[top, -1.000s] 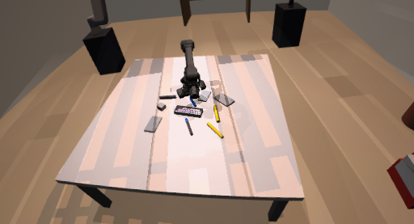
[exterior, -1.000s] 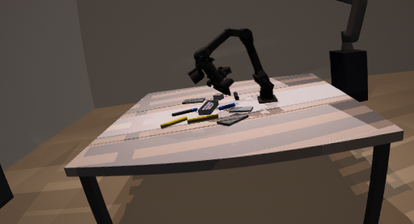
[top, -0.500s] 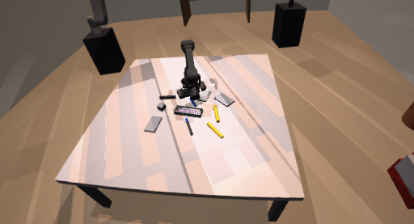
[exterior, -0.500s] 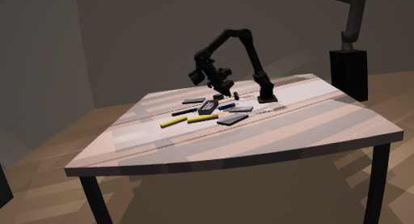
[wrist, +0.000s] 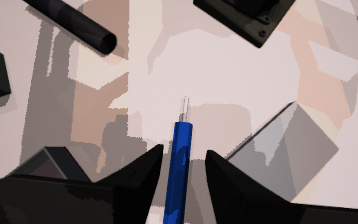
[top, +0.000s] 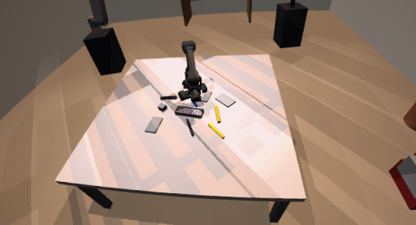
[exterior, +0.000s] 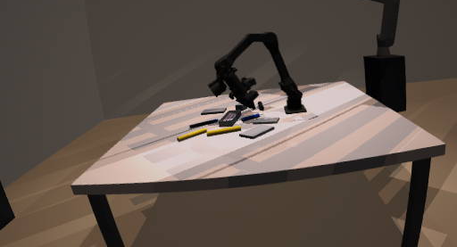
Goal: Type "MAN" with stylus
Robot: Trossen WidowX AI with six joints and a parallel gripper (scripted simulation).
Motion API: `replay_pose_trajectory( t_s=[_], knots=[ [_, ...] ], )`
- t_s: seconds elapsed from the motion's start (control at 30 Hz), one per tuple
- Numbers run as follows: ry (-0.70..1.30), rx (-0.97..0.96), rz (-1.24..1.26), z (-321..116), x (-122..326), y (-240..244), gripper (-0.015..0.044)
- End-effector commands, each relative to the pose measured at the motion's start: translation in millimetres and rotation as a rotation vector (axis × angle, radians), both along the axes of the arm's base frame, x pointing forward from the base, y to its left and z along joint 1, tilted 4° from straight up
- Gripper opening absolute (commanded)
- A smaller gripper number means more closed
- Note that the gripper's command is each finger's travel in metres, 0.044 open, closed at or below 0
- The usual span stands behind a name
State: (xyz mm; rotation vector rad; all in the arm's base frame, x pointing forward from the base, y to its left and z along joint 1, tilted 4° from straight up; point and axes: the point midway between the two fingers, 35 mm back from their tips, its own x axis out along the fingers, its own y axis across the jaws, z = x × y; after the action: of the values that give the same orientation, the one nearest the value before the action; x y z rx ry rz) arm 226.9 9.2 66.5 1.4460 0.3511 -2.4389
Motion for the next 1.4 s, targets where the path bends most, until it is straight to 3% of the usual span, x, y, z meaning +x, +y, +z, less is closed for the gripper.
replay_pose_trajectory(
  t_s=[0.0, 1.37],
  knots=[
    [0.004, -0.002, -0.002, -4, -1, 0, 0.015],
    [0.004, -0.002, -0.002, -35, 0, 2, 0.015]
  ],
)
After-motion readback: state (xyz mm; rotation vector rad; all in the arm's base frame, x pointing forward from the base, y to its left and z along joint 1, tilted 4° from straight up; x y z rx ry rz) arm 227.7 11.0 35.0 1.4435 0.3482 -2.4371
